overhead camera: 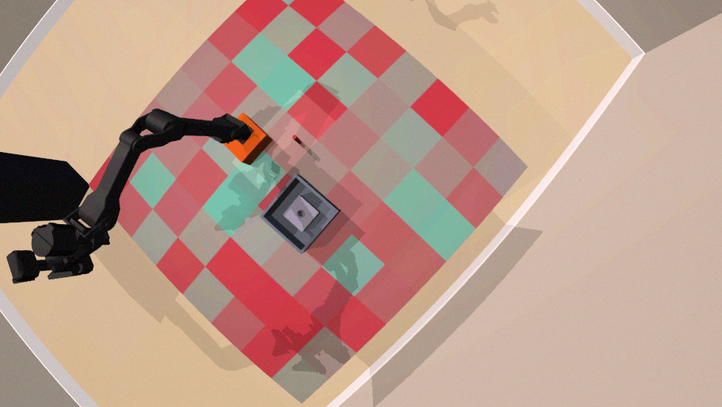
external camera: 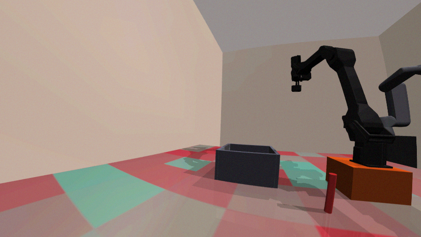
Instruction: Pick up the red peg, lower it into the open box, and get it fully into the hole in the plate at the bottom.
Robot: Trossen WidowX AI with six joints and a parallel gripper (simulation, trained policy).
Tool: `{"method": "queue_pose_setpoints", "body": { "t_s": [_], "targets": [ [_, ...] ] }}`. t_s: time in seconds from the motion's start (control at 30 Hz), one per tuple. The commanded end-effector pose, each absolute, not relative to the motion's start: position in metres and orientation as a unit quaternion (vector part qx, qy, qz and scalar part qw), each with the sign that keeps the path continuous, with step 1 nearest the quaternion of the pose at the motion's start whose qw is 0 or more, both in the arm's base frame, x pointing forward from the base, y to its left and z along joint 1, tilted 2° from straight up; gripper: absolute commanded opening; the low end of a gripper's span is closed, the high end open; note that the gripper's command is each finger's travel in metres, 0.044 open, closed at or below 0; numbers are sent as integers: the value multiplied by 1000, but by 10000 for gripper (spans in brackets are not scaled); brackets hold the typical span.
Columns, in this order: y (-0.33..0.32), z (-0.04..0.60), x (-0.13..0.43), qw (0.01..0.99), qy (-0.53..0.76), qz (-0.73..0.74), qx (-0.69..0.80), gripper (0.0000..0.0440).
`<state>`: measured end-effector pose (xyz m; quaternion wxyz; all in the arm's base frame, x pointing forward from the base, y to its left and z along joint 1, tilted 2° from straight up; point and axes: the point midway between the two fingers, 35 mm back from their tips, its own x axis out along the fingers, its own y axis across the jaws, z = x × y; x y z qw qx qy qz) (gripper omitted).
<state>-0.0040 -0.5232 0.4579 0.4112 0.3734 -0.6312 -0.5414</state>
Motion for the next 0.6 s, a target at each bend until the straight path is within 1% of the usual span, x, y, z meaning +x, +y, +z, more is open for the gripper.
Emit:
{"method": "queue_pose_setpoints", "body": {
  "t_s": [0.0, 0.07, 0.33, 0.57],
  "targets": [
    [-525, 452, 0, 414, -618, -552, 375, 416],
    [-528, 439, 9, 421, -591, -573, 381, 440],
    [-527, 388, 68, 447, -473, -637, 414, 440],
    [-510, 347, 128, 477, -362, -673, 434, 440]
  ]
}}
